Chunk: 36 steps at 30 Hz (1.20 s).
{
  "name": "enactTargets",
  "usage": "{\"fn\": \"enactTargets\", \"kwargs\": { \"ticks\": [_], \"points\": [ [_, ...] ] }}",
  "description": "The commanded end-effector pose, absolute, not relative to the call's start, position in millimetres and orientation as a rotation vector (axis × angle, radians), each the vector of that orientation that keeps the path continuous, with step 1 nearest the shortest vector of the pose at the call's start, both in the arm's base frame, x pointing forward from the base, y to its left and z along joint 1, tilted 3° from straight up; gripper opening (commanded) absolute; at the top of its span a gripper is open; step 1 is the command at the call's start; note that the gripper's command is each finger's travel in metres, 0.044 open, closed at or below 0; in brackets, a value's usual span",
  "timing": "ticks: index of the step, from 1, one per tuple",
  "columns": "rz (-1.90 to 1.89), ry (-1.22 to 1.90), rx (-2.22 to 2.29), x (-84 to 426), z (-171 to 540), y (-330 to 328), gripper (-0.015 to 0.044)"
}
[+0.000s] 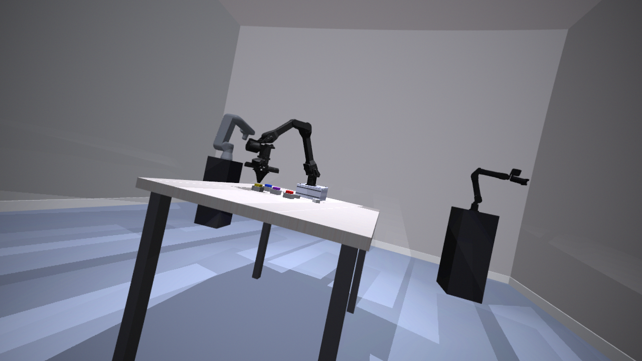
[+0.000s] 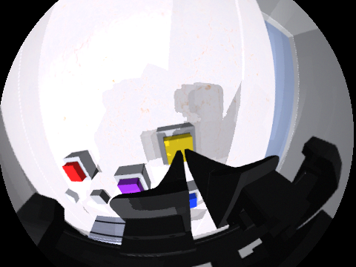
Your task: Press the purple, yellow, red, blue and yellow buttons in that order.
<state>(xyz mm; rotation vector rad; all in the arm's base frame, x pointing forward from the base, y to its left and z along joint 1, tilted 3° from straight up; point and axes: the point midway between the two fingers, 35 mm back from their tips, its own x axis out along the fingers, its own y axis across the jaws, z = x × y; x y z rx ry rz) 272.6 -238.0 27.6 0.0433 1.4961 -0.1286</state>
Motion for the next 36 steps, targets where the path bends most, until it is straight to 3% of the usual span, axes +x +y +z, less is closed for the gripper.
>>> {"fn": "enactTargets", "kwargs": {
  "ticks": [1, 25, 36],
  "points": [
    [-0.121, 1.498, 0.046, 272, 20, -237, 0.0020],
    [-0.121, 1.498, 0.046, 272, 13, -237, 0.0020],
    [-0.121, 1.498, 0.046, 269, 85, -234, 0.0020]
  ]
}}
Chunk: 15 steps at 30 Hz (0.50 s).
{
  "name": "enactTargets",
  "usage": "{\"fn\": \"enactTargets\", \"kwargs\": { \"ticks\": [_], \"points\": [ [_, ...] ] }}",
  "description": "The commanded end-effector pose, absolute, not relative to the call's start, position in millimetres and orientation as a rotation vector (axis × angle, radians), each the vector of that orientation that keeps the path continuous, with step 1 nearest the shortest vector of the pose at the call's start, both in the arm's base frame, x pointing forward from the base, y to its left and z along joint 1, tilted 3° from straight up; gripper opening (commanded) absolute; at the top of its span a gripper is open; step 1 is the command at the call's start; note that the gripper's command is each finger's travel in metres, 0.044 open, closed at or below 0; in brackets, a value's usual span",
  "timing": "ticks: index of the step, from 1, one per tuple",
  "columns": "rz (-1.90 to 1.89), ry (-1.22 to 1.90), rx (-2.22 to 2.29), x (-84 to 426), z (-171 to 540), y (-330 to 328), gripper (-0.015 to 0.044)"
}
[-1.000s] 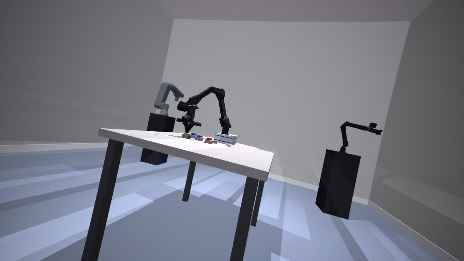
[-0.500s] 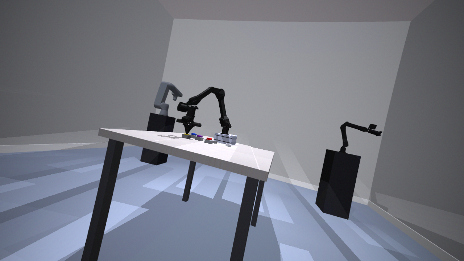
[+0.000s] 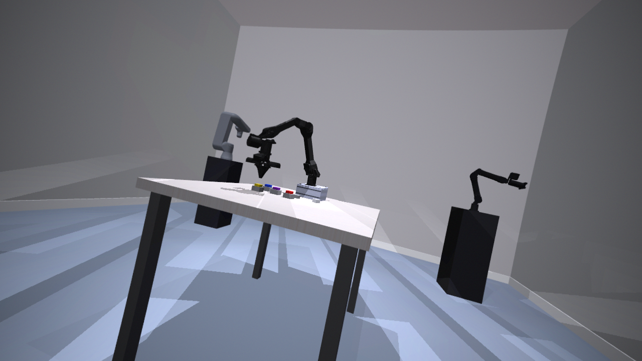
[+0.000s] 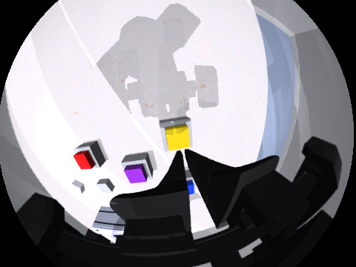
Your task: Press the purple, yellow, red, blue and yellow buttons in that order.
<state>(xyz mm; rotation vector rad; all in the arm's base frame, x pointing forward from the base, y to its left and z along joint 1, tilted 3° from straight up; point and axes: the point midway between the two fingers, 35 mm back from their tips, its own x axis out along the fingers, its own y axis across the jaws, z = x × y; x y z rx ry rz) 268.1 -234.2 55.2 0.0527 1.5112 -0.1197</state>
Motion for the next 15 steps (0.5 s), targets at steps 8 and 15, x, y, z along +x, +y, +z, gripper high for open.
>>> {"fn": "enactTargets", "kwargs": {
  "ticks": [8, 15],
  "points": [
    [-0.120, 1.498, 0.046, 270, 108, -222, 0.0020],
    [-0.113, 1.498, 0.054, 283, 104, -113, 0.0020]
  ]
}}
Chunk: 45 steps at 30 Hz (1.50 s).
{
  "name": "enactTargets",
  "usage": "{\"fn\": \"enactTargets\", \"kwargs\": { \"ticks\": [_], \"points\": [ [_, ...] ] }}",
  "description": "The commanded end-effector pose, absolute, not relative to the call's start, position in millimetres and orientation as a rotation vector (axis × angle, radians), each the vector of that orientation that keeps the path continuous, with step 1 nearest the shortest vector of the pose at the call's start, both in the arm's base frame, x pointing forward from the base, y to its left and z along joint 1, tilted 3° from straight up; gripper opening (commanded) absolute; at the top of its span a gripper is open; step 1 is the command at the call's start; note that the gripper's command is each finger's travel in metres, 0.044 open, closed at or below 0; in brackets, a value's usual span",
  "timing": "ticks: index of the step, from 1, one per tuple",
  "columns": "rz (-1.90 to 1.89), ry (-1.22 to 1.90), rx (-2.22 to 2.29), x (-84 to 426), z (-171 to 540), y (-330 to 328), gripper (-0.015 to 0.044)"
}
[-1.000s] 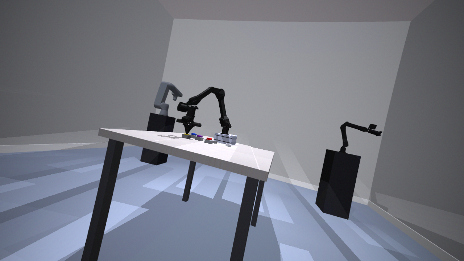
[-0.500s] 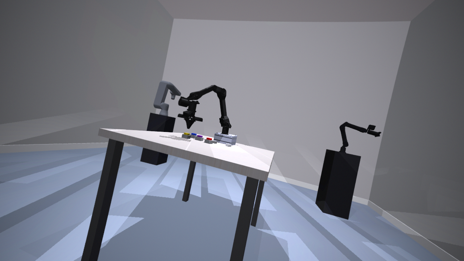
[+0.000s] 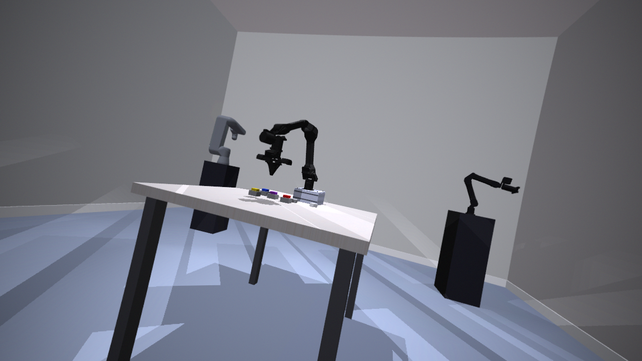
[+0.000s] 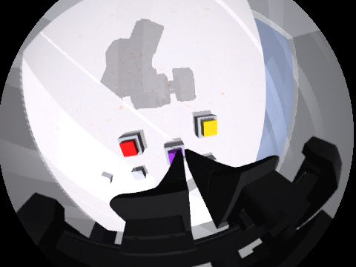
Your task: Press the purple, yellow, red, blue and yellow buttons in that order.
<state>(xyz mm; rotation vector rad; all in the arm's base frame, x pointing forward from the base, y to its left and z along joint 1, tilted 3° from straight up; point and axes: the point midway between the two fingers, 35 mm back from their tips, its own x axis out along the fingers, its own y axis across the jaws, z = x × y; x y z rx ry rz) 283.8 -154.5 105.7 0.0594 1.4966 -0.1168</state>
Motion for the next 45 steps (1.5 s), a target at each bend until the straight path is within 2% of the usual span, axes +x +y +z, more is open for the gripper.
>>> {"fn": "enactTargets", "kwargs": {
  "ticks": [1, 6, 9, 14, 45],
  "points": [
    [-0.112, 1.498, 0.055, 282, 103, -98, 0.0020],
    [-0.110, 1.498, 0.057, 271, 99, -49, 0.0020],
    [-0.110, 1.498, 0.057, 271, 96, -49, 0.0020],
    [-0.110, 1.498, 0.057, 275, 39, -51, 0.0020],
    [-0.110, 1.498, 0.057, 277, 3, -53, 0.0020]
  ]
}}
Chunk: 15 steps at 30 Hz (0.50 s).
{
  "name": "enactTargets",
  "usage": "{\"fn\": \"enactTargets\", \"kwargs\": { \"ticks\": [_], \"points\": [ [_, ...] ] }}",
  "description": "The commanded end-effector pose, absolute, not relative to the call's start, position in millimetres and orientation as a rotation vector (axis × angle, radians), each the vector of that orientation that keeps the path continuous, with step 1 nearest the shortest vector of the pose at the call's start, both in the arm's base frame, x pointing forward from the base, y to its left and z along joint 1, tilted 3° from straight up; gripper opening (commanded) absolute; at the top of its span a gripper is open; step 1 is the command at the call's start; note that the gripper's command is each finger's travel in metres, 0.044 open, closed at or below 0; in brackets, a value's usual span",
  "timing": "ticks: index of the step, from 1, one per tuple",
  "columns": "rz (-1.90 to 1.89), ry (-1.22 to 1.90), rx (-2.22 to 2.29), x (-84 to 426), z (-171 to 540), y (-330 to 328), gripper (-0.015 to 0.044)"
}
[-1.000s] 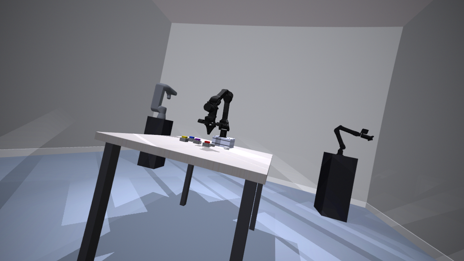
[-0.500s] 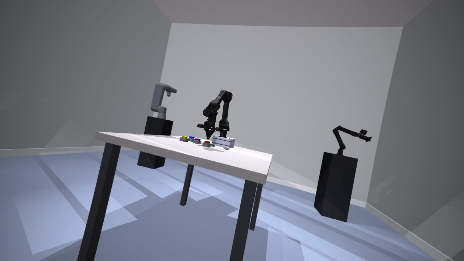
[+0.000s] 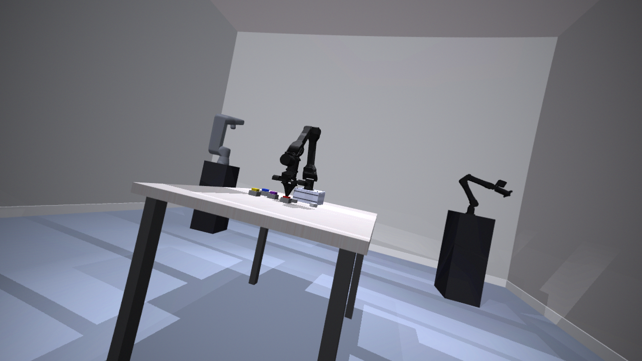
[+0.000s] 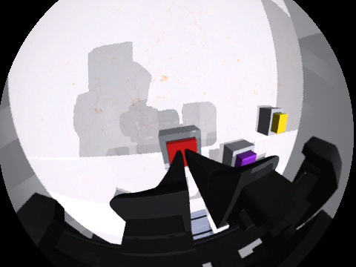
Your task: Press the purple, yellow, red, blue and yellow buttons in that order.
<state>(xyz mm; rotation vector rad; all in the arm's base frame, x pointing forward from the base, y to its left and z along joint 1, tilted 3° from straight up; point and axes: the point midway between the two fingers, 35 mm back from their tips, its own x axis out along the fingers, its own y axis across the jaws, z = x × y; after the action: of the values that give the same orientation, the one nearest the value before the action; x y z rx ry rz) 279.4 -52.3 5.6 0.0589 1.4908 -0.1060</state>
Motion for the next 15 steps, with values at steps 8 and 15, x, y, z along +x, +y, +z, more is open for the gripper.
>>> {"fn": "enactTargets", "kwargs": {
  "ticks": [8, 15],
  "points": [
    [-0.110, 1.498, 0.057, 277.2, 2.6, -52.7, 0.0020],
    [-0.106, 1.492, 0.059, 279.0, 6.6, -52.3, 0.0020]
  ]
}}
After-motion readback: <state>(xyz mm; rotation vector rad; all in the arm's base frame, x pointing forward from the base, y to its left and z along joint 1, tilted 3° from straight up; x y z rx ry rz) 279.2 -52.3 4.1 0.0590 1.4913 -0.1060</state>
